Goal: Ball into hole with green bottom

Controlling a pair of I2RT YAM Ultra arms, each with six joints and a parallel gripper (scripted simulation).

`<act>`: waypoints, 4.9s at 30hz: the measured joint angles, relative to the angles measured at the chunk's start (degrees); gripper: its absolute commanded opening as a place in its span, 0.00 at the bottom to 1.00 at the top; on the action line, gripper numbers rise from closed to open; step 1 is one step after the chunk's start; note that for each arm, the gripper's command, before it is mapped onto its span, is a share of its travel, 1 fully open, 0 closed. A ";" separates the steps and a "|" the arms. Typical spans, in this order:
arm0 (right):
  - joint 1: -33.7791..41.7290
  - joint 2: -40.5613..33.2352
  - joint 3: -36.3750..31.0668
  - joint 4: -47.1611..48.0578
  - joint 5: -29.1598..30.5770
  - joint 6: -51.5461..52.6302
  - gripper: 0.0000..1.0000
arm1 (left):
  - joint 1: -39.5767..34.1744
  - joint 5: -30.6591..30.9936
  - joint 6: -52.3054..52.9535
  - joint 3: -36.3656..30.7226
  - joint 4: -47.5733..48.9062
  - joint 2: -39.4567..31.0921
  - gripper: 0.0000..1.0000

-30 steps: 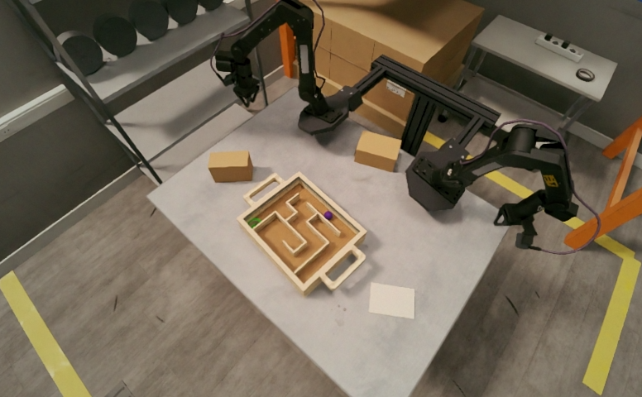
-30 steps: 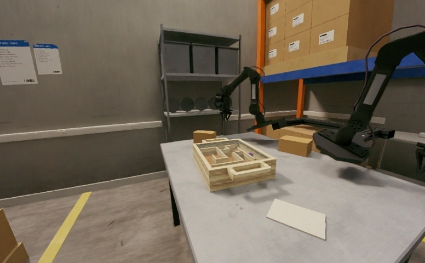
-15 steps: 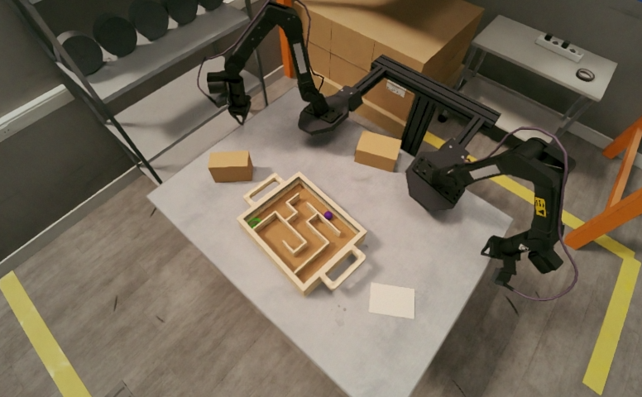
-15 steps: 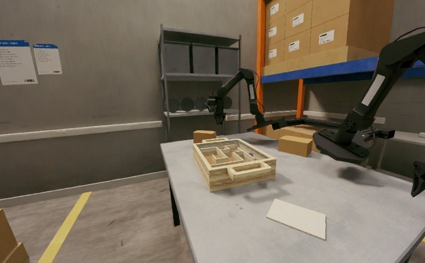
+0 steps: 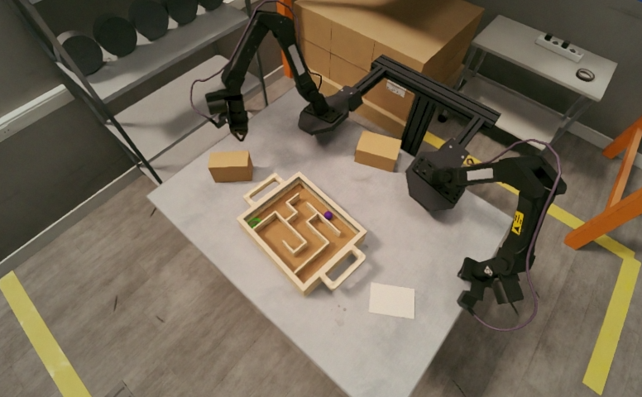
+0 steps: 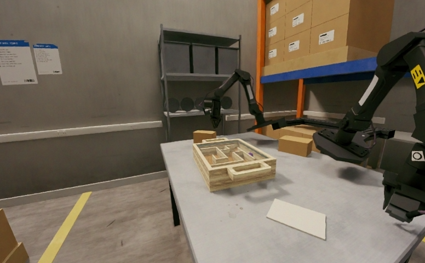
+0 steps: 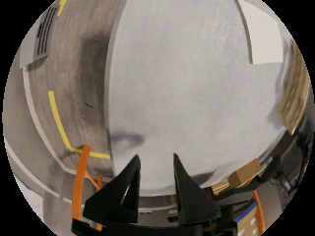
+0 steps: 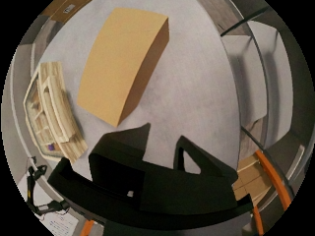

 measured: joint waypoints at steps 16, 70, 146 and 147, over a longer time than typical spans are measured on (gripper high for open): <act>8.22 3.98 0.79 2.89 3.15 -0.61 0.38 | -14.47 -4.83 -7.30 2.91 1.95 3.10 0.38; 20.24 9.75 1.84 7.06 7.63 -1.40 0.38 | -34.93 -11.82 -17.86 6.54 5.62 7.02 0.38; 38.84 18.97 3.41 13.49 14.43 -2.67 0.38 | -65.35 -22.49 -33.51 12.70 12.55 15.15 0.38; 38.82 18.97 3.41 13.49 14.43 -2.67 0.38 | -65.26 -22.45 -33.40 12.70 12.81 15.39 0.38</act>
